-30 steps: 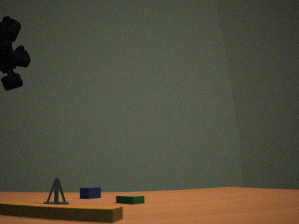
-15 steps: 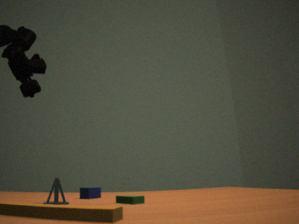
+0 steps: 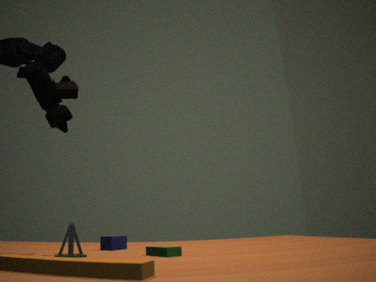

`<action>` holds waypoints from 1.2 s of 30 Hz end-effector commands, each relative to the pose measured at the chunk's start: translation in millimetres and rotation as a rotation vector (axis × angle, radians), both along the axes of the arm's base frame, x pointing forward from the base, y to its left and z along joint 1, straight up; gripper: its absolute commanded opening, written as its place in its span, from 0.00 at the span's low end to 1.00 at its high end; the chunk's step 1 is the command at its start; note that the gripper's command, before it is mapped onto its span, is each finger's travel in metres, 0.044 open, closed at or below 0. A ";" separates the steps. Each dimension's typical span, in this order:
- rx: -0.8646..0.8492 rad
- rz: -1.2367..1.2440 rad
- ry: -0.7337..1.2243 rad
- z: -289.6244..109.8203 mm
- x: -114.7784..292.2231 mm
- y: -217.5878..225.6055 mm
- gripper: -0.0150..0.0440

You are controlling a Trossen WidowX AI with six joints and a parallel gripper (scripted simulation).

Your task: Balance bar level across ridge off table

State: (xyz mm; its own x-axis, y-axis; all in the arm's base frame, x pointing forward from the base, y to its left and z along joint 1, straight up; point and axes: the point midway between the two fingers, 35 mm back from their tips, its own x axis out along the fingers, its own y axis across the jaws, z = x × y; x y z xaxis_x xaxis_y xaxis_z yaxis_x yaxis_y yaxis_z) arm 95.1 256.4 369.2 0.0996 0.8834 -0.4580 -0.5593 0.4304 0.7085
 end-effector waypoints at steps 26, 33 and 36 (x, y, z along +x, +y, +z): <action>-0.294 -0.358 -0.043 -64.7 137.1 -53.1 0.79; -0.364 -0.440 -0.023 -80.9 163.5 -78.6 0.79; -0.393 -0.474 -0.012 -87.9 173.7 -90.7 0.79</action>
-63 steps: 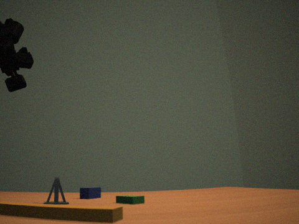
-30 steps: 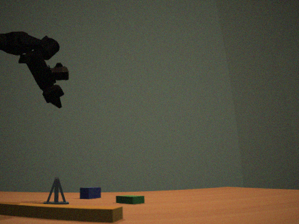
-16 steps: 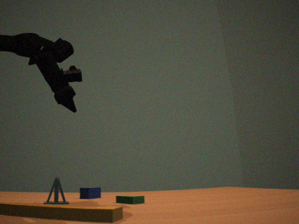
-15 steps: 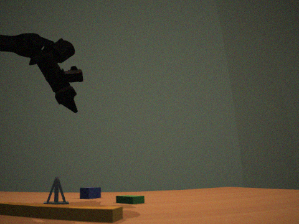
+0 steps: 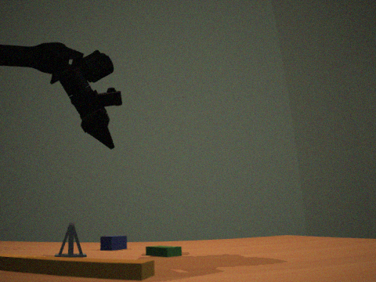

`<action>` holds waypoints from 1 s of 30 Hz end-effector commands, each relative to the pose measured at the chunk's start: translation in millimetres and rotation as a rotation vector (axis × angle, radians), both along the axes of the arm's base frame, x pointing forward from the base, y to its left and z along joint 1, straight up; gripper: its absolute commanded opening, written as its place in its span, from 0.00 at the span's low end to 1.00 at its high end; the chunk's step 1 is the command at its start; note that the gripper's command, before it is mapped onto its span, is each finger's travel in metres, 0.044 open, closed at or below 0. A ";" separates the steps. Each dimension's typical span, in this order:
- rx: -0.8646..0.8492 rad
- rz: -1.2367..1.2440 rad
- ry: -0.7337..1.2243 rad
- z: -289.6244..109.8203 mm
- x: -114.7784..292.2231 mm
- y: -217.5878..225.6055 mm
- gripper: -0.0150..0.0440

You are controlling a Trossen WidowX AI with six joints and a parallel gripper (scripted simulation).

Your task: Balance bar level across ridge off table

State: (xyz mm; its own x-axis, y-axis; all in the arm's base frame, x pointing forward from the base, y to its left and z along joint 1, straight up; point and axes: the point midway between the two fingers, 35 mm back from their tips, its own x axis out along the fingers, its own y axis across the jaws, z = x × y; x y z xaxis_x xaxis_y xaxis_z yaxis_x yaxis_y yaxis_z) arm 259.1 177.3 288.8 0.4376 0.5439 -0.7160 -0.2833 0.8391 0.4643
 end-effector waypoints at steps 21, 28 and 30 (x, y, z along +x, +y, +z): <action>-0.206 -0.224 0.093 -54.3 57.8 -100.0 0.79; -0.279 -0.278 0.149 -73.5 67.9 -138.5 0.79; -0.298 -0.292 0.167 -79.0 69.7 -149.7 0.79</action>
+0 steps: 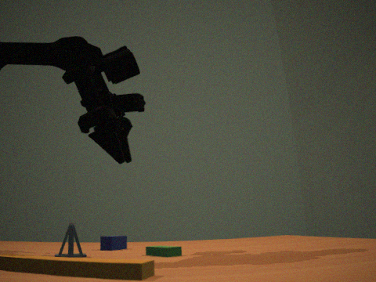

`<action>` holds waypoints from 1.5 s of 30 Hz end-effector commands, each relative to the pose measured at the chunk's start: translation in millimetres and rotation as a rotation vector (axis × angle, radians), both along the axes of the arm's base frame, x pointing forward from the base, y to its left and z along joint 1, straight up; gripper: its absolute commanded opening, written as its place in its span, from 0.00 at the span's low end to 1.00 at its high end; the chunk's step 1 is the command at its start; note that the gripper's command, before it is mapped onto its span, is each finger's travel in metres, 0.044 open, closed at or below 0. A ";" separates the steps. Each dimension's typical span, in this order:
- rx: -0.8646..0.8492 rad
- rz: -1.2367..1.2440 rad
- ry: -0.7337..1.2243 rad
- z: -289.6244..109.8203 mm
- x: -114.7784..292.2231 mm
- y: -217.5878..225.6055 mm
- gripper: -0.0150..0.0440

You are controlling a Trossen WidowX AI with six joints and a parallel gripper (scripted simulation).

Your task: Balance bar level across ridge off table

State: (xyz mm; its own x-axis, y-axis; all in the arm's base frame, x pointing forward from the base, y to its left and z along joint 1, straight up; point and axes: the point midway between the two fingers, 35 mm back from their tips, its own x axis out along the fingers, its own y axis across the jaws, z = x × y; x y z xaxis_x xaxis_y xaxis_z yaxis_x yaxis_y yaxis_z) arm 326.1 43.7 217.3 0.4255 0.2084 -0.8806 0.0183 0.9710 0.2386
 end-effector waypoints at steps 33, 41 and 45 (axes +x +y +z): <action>-0.173 -0.206 0.378 -87.1 -30.4 -186.2 0.79; -0.181 -0.213 0.439 -99.1 -43.7 -207.9 0.79; -0.181 -0.213 0.438 -115.4 -42.6 -208.5 0.79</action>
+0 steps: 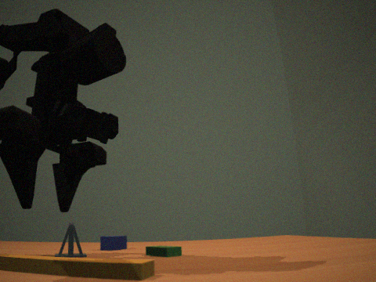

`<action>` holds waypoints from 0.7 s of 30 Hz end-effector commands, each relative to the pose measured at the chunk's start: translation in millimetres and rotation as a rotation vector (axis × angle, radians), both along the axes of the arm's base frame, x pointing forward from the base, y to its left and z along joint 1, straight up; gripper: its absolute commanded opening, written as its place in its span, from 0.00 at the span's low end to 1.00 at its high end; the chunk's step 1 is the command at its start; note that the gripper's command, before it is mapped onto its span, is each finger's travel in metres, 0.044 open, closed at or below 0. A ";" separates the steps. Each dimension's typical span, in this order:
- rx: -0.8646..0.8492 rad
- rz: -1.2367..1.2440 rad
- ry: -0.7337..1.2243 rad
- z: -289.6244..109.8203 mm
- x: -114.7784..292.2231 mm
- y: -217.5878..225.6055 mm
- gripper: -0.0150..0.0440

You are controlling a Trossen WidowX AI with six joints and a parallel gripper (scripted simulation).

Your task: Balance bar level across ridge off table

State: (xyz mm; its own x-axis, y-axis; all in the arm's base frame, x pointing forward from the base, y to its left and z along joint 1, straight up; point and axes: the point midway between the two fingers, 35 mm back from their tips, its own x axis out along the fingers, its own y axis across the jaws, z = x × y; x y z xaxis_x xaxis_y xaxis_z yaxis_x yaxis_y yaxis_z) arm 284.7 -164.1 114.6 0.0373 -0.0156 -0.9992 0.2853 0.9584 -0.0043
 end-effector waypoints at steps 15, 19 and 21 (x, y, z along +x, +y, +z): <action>0.001 0.005 0.013 -47.1 -1.0 -0.9 0.79; 0.001 0.005 0.013 -53.7 -0.8 -1.0 0.79; 0.001 0.005 0.013 -57.0 -0.8 -1.0 0.79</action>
